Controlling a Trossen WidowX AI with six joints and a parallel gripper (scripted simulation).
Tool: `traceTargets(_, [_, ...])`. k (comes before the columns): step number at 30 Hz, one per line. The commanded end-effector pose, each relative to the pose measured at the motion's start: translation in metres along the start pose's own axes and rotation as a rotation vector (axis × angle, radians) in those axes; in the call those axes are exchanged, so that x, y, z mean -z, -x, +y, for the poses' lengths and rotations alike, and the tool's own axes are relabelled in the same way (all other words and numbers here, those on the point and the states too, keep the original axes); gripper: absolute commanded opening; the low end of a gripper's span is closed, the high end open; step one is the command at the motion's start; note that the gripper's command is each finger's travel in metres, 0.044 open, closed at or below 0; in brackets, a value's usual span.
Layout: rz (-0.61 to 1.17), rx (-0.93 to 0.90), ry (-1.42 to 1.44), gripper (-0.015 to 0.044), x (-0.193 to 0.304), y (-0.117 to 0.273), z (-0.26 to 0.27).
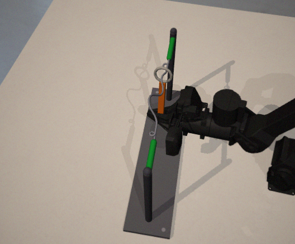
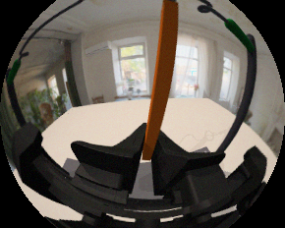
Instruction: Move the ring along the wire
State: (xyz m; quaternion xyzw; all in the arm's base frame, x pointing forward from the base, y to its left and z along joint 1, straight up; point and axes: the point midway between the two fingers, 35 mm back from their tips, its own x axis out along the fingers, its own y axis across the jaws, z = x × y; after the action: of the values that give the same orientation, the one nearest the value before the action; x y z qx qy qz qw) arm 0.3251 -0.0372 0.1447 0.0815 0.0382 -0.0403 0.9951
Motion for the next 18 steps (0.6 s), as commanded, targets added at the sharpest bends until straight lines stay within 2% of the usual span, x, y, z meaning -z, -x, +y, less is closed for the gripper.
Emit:
traceTargets(1, [0.0, -0.012, 0.026, -0.015, -0.004, 0.001, 0.001])
traceTargets(18, [0.222, -0.139, 0.294, -0.015, -0.01, 0.024, -0.02])
